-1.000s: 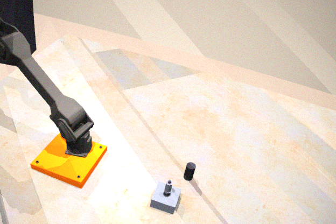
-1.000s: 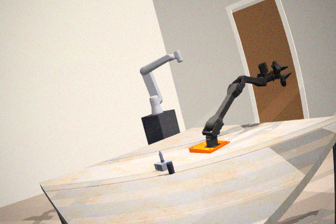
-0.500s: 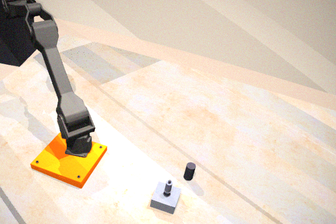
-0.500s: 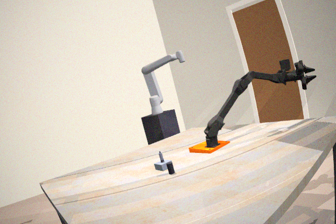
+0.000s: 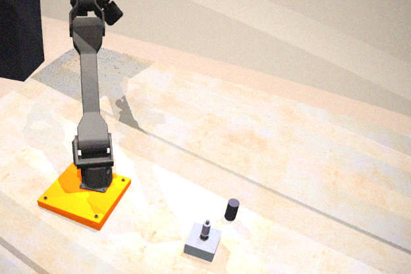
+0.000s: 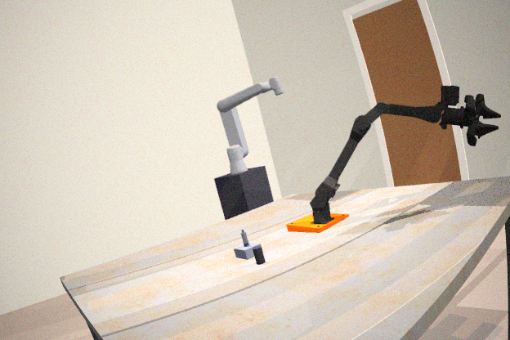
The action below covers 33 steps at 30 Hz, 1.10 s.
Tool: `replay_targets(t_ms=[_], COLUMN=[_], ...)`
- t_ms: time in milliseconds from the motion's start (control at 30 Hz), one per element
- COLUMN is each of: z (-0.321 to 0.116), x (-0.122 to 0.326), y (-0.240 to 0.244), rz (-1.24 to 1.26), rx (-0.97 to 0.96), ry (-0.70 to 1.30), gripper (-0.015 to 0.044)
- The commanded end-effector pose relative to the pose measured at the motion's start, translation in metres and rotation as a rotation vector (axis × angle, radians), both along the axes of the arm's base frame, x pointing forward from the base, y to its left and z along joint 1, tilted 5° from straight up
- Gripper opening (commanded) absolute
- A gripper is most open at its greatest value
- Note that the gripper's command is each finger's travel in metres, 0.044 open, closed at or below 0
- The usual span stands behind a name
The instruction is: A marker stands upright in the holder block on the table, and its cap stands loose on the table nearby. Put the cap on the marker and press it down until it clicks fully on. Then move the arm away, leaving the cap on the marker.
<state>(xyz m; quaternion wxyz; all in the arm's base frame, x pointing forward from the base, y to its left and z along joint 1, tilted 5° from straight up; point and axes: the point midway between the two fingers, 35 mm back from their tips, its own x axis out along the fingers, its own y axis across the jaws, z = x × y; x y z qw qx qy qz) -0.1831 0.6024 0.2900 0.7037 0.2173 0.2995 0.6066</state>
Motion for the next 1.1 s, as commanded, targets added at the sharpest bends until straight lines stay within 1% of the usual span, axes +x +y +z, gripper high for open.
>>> replay_targets(t_ms=[0, 233, 467, 700, 867, 1067], z=[-0.004, -0.031, -0.056, -0.079, -0.091, -0.109], x=[0.065, 0.192, 0.312, 0.414, 0.481, 0.536], y=[0.008, 0.004, -0.032, -0.092, -0.153, -0.23], rz=[-0.08, -0.255, -0.443, -0.637, -0.789, -0.945], rx=[-0.049, -0.187, -0.306, -0.396, -0.457, -0.531], ry=[-0.001, 0.039, 0.136, 0.261, 0.308, 0.453], gripper=[0.0237, 0.0237, 0.0237, 0.0237, 0.0237, 0.0237])
